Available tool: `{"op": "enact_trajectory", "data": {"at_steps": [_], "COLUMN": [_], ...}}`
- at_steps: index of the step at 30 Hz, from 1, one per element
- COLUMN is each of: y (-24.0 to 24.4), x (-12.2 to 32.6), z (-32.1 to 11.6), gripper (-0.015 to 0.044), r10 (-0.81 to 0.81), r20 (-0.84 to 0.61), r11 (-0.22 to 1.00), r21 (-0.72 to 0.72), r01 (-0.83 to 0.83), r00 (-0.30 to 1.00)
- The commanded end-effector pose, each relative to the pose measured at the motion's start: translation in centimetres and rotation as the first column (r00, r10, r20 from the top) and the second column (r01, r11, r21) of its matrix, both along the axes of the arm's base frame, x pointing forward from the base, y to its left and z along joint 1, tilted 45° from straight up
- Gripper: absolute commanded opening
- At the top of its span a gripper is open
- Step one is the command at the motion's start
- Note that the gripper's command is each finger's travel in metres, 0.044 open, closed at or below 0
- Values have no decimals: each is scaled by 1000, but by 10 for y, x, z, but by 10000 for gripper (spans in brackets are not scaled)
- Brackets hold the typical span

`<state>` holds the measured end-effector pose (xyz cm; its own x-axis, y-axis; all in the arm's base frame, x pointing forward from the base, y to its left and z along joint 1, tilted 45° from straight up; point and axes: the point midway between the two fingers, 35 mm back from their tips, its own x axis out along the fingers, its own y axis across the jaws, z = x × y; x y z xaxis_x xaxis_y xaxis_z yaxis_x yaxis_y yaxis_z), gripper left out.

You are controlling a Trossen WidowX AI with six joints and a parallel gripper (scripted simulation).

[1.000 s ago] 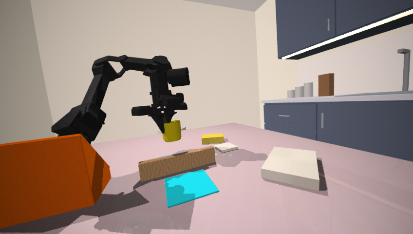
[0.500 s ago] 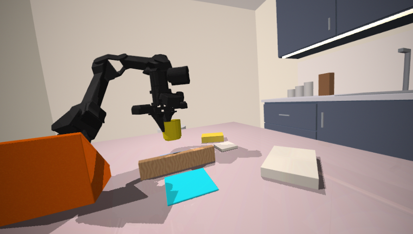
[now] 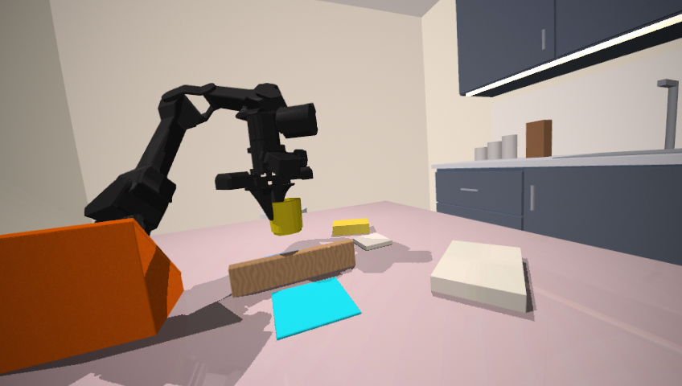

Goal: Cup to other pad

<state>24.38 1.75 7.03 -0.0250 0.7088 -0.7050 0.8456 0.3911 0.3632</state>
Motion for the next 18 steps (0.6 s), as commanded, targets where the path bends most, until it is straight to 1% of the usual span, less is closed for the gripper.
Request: {"op": "enact_trajectory", "data": {"at_steps": [1, 18], "y": [-9, -36], "x": [2, 5], "z": [-8, -34], "gripper": [0, 0], "r10": [3, 4], "r20": [4, 5], "r11": [1000, 1000], "r21": [-6, -8], "r01": [-3, -4], "r00": [1000, 1000]}}
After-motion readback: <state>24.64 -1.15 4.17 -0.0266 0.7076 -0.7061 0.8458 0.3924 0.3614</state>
